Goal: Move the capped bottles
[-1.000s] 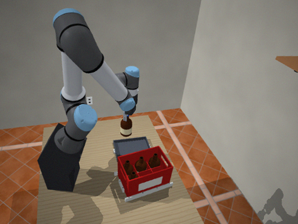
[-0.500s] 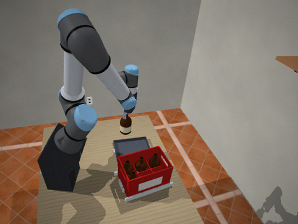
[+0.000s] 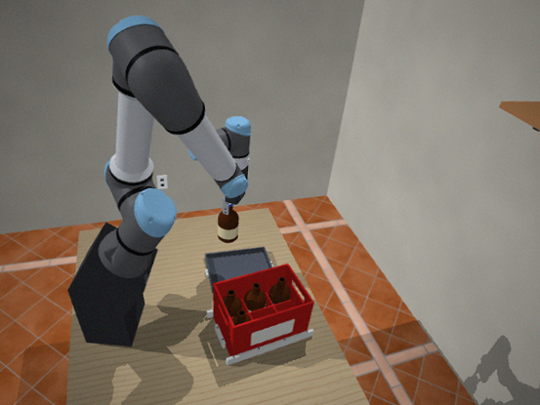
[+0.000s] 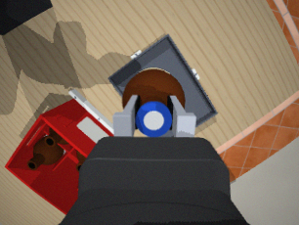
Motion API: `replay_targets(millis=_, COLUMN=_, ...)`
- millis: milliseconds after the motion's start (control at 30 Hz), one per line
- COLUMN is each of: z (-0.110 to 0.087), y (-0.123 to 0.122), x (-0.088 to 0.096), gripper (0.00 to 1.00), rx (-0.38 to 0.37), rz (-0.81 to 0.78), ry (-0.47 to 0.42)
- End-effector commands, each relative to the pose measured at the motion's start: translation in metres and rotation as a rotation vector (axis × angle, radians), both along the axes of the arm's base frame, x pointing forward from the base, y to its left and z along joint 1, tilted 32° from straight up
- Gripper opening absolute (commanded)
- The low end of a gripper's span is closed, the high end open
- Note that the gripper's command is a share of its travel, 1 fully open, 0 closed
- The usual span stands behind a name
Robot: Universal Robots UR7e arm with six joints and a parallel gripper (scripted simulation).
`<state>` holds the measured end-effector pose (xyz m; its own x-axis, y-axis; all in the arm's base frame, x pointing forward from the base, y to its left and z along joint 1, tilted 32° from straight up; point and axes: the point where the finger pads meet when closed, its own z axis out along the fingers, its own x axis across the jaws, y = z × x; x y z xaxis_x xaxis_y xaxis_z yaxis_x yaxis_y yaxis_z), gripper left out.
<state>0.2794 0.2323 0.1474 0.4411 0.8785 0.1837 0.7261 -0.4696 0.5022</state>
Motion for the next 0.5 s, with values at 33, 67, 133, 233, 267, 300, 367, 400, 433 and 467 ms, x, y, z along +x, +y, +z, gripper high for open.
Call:
replay_targets(millis=33, z=-0.012, y=-0.001, x=0.005, gripper=0.00, rx=-0.001, rz=-0.002, ry=0.001)
replay_targets(millis=67, z=-0.014, y=-0.001, x=0.006, gripper=0.00, rx=-0.001, rz=-0.002, ry=0.001)
replay_targets(millis=133, z=-0.017, y=0.000, x=0.008, gripper=0.00, rx=-0.001, rz=-0.002, ry=0.000)
replay_targets(millis=233, z=-0.023, y=0.000, x=0.011, gripper=0.00, rx=-0.001, rz=-0.002, ry=0.000)
replay_targets(millis=267, z=-0.024, y=0.000, x=0.012, gripper=0.00, rx=-0.001, rz=-0.002, ry=0.000)
replay_targets(millis=300, z=-0.026, y=0.000, x=0.013, gripper=0.00, rx=0.000, rz=-0.002, ry=-0.001)
replay_targets(millis=367, z=-0.026, y=0.000, x=0.013, gripper=0.00, rx=0.000, rz=-0.002, ry=-0.001)
replay_targets(millis=400, z=-0.021, y=0.000, x=0.010, gripper=0.00, rx=-0.002, rz=-0.001, ry=0.003)
replay_targets(millis=433, z=-0.023, y=0.000, x=0.011, gripper=0.00, rx=-0.002, rz=-0.001, ry=0.002)
replay_targets(millis=467, z=-0.025, y=0.000, x=0.012, gripper=0.00, rx=-0.002, rz=-0.001, ry=0.002)
